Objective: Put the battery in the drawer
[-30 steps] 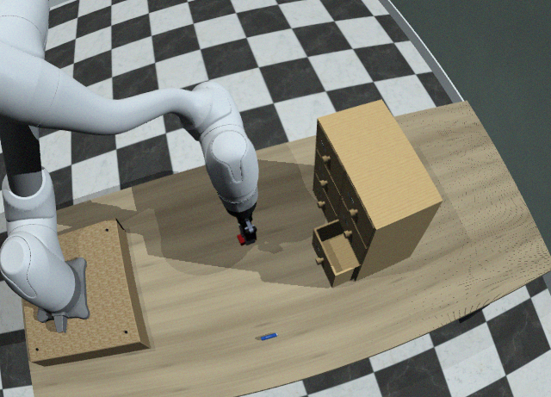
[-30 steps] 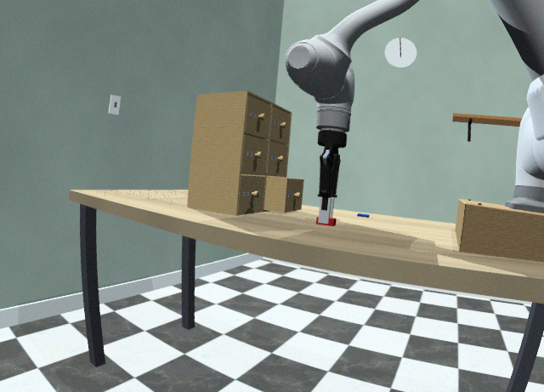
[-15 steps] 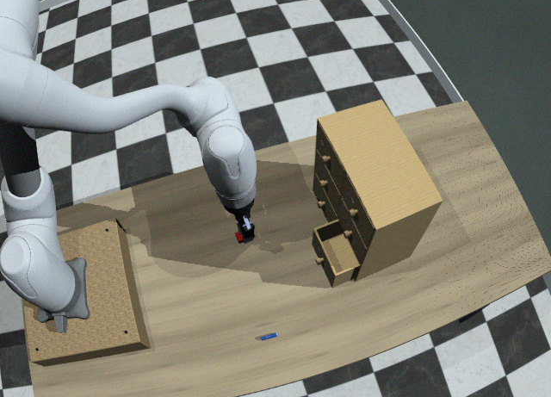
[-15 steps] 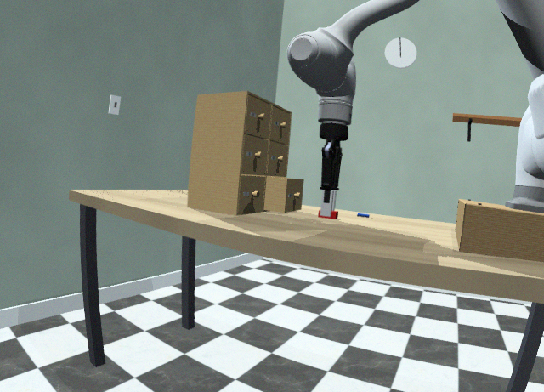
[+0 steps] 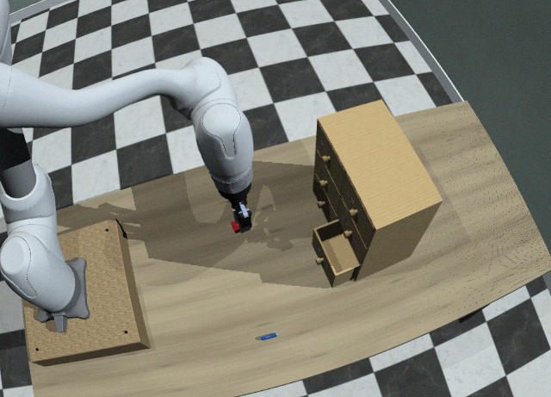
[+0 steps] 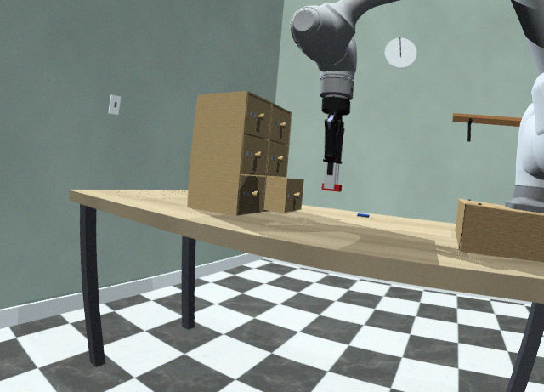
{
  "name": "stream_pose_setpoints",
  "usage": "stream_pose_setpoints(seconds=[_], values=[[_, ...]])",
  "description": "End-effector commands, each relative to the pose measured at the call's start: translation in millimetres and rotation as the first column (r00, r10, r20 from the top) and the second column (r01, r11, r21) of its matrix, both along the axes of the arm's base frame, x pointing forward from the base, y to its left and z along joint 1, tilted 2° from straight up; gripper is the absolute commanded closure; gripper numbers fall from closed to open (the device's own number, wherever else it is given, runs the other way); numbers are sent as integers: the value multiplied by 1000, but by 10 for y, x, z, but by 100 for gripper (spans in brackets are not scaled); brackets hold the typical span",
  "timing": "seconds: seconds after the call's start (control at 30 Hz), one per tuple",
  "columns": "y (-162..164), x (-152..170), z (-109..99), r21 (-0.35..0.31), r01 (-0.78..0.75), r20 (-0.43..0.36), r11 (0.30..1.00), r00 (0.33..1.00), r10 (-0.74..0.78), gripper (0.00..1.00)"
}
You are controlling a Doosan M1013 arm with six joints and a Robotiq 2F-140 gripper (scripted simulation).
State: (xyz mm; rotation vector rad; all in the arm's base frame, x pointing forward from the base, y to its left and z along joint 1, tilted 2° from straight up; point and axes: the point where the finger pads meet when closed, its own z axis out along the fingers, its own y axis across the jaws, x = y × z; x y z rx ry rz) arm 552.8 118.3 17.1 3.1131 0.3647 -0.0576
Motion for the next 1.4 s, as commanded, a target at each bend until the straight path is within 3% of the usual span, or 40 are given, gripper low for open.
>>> stream_pose_setpoints(seconds=[0.0, 1.27, 1.37], values=[[34, 21, 72, 2, 0, 1, 1000, 1000, 0, 86], [34, 21, 72, 2, 0, 1, 1000, 1000, 0, 86], [-196, 123, 71, 1, 10, 1, 1000, 1000, -10, 86]])
